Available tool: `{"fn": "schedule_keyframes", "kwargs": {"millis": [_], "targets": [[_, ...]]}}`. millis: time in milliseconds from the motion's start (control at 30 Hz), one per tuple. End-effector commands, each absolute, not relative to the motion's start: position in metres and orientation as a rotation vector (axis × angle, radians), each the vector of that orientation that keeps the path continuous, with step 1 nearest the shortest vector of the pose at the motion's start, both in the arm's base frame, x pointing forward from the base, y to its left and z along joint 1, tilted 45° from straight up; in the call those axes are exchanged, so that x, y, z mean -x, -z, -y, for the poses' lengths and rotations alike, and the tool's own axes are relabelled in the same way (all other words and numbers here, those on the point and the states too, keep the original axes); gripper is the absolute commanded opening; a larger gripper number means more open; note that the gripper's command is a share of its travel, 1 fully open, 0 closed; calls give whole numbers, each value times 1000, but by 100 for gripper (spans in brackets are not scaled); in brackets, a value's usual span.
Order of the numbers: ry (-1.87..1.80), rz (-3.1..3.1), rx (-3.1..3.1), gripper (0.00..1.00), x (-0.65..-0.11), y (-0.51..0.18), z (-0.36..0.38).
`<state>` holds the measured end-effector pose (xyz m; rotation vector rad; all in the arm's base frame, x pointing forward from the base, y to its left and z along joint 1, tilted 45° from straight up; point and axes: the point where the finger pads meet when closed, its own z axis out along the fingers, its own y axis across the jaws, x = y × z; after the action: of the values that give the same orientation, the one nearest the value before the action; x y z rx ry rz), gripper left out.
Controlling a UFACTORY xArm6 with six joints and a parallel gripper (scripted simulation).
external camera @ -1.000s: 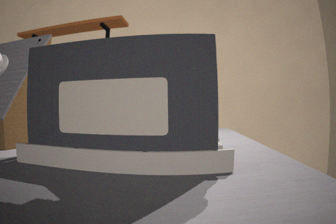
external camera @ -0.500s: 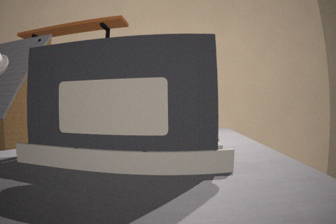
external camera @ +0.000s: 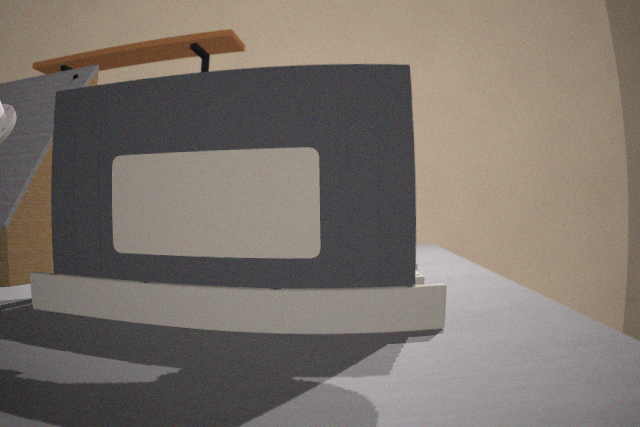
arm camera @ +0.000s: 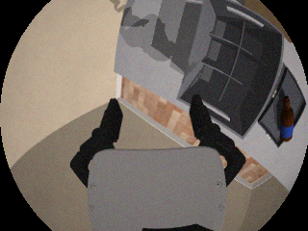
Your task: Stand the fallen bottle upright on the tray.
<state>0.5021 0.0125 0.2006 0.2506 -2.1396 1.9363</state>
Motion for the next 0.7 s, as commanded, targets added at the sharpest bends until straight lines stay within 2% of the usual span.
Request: {"fn": "schedule_keyframes", "kwargs": {"millis": [0,300,400,667], "targets": [[-1814,2348,-287,100,-510,-187,-40],[-1599,2639,-323,100,-519,-174,-94],[-1495,2653,-494,100,-511,-131,-116],[-1495,2653,-494,100,-511,-131,-116]]}}
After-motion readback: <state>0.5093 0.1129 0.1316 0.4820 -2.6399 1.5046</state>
